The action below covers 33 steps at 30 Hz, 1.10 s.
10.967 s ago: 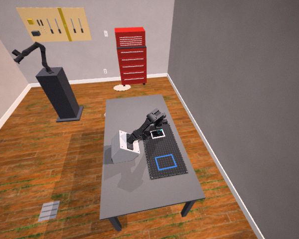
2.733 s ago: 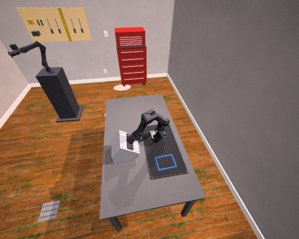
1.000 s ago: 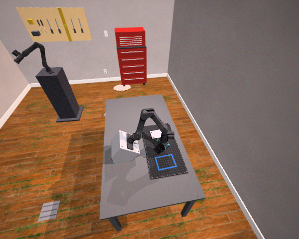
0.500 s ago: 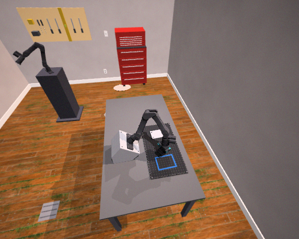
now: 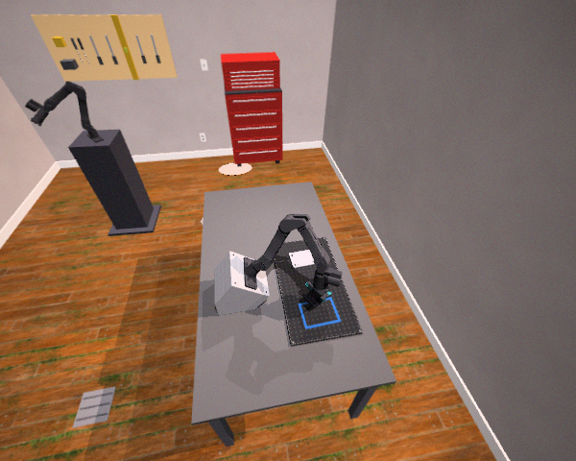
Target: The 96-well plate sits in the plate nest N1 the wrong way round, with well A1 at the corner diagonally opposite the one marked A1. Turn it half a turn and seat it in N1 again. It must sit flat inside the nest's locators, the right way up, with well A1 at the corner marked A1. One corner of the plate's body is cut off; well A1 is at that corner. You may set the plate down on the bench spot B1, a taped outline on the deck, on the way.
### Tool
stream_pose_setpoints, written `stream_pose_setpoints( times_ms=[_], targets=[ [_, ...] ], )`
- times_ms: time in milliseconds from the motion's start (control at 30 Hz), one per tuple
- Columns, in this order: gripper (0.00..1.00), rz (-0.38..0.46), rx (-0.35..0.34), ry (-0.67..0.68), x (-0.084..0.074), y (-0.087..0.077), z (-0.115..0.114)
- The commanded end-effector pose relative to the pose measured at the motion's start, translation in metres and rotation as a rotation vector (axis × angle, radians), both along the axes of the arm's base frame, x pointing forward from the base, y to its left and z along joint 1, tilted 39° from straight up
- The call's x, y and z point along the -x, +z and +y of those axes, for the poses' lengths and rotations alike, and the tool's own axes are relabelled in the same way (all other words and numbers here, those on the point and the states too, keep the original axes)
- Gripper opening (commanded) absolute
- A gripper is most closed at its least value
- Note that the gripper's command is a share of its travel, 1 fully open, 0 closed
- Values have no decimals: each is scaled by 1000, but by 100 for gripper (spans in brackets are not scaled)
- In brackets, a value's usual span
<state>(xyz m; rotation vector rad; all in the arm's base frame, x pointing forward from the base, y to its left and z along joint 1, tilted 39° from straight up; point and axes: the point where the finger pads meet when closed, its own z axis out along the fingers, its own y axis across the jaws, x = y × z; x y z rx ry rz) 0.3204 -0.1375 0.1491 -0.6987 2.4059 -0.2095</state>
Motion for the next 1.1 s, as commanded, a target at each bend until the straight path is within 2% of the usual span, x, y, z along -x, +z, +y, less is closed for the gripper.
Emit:
stream_pose_setpoints(
  times_ms=[0, 100, 467, 833, 1067],
  targets=[
    [0, -32, 12, 21, -2, 10, -10],
    [0, -32, 12, 21, -2, 10, -13],
    [0, -32, 13, 21, -5, 9, -50],
    [0, -32, 13, 21, -5, 9, -51],
    [0, -36, 157, 205, -5, 9, -51]
  ],
)
